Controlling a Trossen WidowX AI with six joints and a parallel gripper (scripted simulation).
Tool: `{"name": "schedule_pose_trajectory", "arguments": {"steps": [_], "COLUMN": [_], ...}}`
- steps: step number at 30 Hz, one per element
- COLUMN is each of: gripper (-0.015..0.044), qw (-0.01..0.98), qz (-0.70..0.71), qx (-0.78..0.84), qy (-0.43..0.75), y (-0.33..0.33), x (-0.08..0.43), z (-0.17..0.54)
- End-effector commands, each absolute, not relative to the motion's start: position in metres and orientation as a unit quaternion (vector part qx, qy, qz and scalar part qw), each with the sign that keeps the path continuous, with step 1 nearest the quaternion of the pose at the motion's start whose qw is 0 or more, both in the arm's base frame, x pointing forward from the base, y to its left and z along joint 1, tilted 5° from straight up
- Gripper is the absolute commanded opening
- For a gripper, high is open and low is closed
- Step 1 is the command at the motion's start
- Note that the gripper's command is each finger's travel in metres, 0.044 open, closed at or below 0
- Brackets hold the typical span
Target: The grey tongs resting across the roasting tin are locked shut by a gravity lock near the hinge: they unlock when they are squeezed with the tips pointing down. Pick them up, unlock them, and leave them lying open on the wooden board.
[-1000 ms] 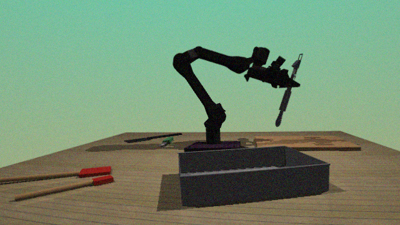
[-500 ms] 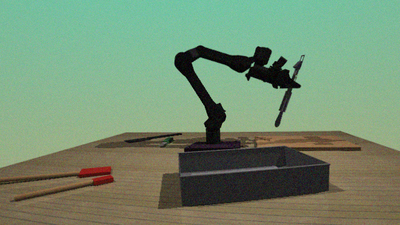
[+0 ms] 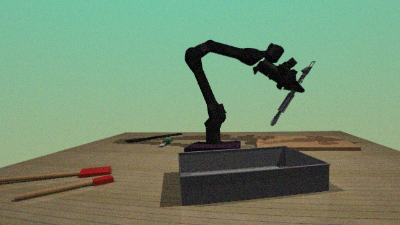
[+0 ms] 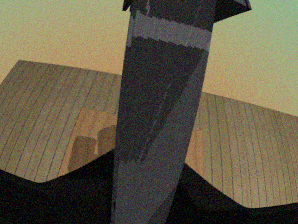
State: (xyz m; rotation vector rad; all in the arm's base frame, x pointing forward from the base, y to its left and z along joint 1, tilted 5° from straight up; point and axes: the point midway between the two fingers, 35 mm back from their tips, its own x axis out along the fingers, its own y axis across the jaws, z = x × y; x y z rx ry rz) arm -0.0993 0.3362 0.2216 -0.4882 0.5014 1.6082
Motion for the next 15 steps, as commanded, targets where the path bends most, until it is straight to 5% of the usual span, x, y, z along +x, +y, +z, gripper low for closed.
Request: {"name": "schedule_pose_trajectory", "arguments": {"steps": [1,15], "gripper": [-0.015,-0.015], "qw": [0.632,0.598], "qz": [0.701,0.673], "qx": [-0.235,-0.317], "qy": [0.234,0.298], "y": [0.341,0.35], "x": [-0.1,-0.102], "z": [0.221,0.207]}}
